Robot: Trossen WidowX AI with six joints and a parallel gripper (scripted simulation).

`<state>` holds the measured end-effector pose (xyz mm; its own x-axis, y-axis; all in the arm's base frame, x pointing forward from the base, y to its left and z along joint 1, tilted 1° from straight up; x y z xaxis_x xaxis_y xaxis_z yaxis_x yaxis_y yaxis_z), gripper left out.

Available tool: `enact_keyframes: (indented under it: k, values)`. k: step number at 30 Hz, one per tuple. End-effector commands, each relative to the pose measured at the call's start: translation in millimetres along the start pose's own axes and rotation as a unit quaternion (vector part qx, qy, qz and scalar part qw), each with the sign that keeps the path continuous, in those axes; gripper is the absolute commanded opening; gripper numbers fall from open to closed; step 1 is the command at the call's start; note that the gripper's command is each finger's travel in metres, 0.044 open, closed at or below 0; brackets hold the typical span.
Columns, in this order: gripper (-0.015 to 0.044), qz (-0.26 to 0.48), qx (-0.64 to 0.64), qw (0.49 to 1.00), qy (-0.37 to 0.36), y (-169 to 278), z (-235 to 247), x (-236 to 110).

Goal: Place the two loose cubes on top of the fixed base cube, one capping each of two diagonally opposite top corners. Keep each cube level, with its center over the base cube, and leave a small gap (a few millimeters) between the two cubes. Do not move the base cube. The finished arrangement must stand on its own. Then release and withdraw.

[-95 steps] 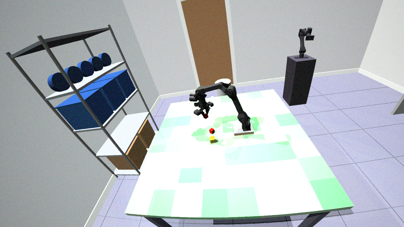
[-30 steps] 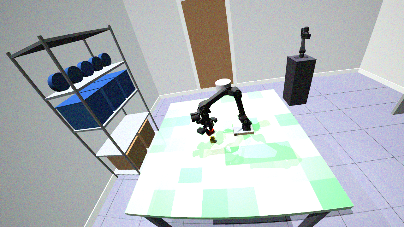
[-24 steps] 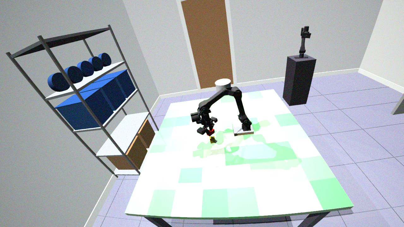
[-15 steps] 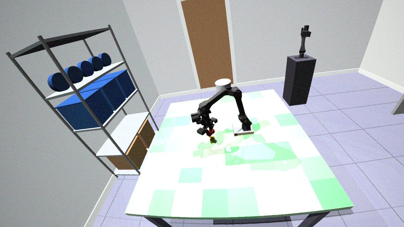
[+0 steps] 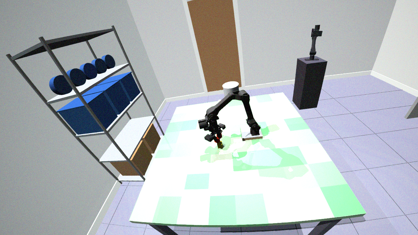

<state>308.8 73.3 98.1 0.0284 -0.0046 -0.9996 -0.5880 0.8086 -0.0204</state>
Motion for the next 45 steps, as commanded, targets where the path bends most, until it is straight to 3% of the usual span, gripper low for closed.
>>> enact_keyframes:
  k: [1, 19, 23, 45]
  values:
    - [0.0105, -0.001, 0.003, 1.0, 0.0, 0, 0, 1]
    - [0.0105, -0.001, 0.003, 1.0, 0.0, 0, 0, 3]
    - [0.0205, -0.001, 0.003, 1.0, 0.0, 0, 0, 3]
    - [0.0205, 0.0, 0.0, 1.0, 0.0, 0, 0, -21]
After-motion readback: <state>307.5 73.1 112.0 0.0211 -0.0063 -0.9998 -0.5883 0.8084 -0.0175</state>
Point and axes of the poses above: the point midway between the two fingers, 35 mm back from their tips, its own x axis out along the fingers, its own z axis across the jaws, y = z × x, the point moved 2 cm from there along -x, back along the fingers, and after that the axes turned 15 degrees about x, right-handed, at the moved point
